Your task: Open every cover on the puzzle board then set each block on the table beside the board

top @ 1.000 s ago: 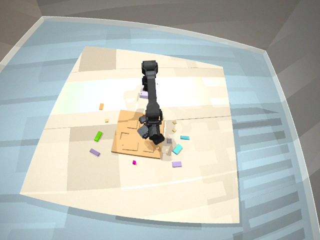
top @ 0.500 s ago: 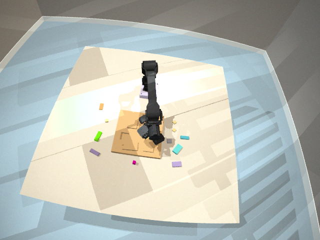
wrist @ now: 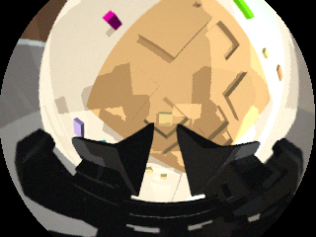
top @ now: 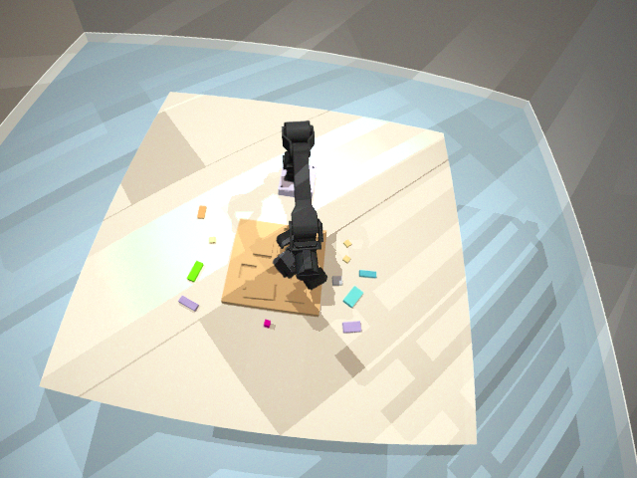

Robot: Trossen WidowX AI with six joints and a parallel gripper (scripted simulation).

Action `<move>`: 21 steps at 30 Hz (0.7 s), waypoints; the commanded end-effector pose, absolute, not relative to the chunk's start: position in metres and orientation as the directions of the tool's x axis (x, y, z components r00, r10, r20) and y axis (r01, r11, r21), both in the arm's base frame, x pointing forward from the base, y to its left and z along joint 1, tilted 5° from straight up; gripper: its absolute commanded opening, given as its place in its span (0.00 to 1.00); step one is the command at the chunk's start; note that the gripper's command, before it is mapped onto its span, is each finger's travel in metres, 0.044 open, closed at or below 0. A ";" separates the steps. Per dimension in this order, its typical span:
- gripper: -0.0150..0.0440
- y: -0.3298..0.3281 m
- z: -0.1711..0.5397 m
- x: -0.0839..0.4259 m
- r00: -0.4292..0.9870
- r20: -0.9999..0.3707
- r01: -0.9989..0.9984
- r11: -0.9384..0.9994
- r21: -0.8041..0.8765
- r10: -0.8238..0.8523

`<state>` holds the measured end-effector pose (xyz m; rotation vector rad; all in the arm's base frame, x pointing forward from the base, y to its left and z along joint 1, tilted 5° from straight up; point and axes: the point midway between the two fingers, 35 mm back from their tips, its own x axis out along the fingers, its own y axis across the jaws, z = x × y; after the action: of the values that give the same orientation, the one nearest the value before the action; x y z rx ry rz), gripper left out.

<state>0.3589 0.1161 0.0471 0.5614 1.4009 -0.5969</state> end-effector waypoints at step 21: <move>0.50 0.114 0.030 0.359 0.066 -0.996 0.679 0.734 0.001 -0.060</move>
<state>0.3588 0.1146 0.0324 0.5579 1.4062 -0.6009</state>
